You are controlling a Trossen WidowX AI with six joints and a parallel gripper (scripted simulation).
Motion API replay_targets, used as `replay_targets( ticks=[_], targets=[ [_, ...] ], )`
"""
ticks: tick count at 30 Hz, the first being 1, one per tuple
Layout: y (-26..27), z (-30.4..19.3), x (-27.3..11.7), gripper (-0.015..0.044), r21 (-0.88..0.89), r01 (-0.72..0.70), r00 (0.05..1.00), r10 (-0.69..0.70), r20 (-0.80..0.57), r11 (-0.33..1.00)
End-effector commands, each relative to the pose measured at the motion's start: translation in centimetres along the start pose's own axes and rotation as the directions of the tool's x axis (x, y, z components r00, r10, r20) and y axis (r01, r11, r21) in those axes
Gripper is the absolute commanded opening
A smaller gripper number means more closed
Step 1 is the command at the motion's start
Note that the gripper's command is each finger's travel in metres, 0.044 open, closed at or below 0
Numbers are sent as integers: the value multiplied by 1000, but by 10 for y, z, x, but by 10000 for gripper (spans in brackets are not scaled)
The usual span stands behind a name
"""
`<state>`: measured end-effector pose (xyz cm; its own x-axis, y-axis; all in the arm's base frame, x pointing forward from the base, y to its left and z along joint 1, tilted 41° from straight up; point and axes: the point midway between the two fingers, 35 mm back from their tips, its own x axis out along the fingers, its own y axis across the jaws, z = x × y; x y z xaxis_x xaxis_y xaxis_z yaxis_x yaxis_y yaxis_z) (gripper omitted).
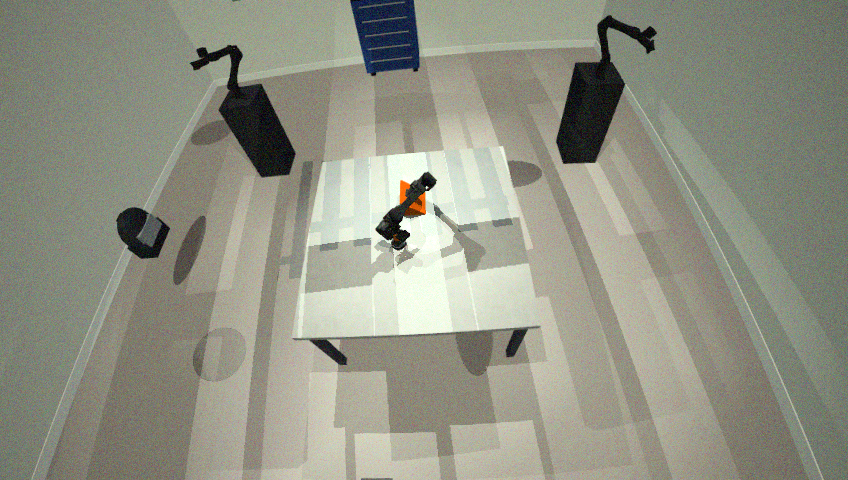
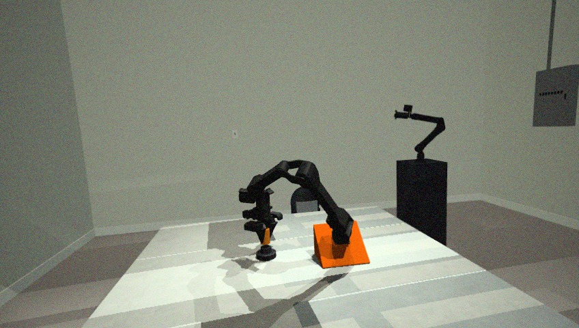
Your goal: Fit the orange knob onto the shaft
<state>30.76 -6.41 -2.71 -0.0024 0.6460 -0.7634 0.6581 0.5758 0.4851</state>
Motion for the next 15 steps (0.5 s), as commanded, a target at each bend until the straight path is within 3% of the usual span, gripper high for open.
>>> replay_targets(
  ticks=[1,15],
  targets=[
    [0,1,0,0,-5,-1,1000,1,3,1000],
    [0,1,-1,0,3,-1,1000,1,3,1000]
  ],
)
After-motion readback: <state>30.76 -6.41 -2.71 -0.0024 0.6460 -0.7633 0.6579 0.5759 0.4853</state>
